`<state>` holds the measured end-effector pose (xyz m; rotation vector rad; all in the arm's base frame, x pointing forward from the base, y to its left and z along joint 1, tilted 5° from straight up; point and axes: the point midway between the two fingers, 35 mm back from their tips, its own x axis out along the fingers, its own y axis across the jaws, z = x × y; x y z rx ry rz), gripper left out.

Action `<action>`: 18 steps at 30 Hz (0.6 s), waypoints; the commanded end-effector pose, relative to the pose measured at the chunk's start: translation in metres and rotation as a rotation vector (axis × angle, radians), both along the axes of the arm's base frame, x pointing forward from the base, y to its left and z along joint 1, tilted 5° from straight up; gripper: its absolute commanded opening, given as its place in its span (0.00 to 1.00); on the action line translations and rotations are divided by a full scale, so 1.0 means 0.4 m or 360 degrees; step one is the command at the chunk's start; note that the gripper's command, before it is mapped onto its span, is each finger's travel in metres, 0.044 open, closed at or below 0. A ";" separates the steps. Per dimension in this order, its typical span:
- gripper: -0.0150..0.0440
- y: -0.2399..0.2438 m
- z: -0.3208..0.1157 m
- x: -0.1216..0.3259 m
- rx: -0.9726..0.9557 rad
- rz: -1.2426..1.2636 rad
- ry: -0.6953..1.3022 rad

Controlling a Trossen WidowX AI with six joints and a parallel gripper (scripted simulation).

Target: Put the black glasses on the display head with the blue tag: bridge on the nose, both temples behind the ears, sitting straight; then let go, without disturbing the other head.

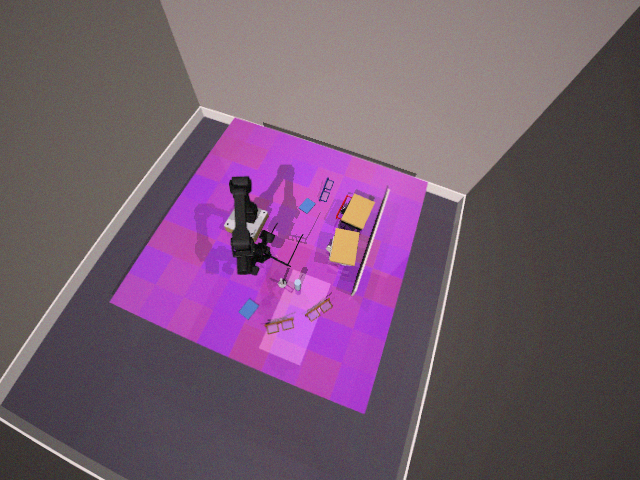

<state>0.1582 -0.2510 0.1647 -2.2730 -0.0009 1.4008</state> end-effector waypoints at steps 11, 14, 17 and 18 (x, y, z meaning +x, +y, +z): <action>0.25 0.058 -0.020 0.054 -0.0412 0.0882 -0.0117; 0.25 0.071 -0.024 0.065 -0.0494 0.1074 -0.0148; 0.25 0.083 -0.028 0.075 -0.0573 0.1266 -0.0181; 0.25 0.087 -0.029 0.079 -0.0600 0.1330 -0.0192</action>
